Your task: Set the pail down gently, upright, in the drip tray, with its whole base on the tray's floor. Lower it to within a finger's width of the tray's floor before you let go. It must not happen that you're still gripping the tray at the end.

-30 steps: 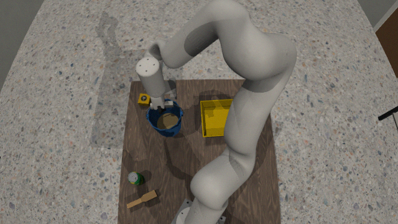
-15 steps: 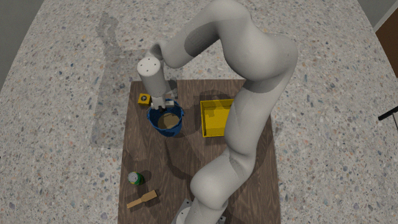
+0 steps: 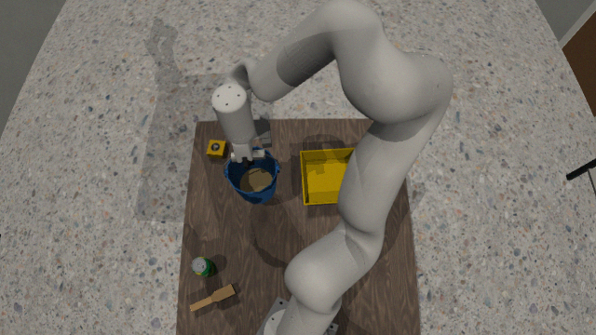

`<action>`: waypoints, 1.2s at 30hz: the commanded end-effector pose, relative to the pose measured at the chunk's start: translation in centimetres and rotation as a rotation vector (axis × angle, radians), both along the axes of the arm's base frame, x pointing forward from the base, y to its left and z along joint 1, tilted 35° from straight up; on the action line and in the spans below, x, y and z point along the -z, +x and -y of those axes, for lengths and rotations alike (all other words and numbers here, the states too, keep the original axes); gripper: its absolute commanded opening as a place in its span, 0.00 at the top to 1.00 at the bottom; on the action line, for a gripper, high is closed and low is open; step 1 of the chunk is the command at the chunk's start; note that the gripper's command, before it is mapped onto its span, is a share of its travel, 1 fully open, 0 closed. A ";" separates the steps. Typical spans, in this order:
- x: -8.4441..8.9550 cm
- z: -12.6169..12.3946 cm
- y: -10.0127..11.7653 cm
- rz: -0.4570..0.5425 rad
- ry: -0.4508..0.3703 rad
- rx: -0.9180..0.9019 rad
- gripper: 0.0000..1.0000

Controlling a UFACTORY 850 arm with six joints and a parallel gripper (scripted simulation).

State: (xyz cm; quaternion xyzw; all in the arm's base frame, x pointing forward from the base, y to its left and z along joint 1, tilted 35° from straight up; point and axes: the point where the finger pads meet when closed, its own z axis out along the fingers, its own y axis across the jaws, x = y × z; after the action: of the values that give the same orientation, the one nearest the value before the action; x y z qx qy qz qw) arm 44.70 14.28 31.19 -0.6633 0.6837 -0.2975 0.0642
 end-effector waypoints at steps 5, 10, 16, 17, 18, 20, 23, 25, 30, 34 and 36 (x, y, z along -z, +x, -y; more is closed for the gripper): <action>-0.6 1.3 0.0 0.002 0.001 0.000 1.00; -1.1 2.4 0.0 0.002 0.001 0.000 1.00; -1.4 3.4 0.0 0.002 0.001 0.000 1.00; -1.5 3.6 0.0 0.002 0.001 0.000 1.00; -1.6 3.9 0.0 0.002 0.001 0.000 1.00; -1.8 4.4 0.0 0.002 0.001 0.000 1.00; -2.1 5.2 0.0 0.002 0.001 0.000 1.00; -2.4 5.7 0.0 0.002 0.001 0.000 1.00; -2.7 6.6 0.0 0.002 0.001 0.000 1.00; -3.1 7.7 0.0 0.002 0.001 0.000 1.00; -3.3 8.3 0.0 0.002 0.001 0.000 1.00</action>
State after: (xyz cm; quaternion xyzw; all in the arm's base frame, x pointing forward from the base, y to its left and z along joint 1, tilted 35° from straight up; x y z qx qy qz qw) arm 44.63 6.85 34.09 -0.6630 0.6837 -0.2980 0.0643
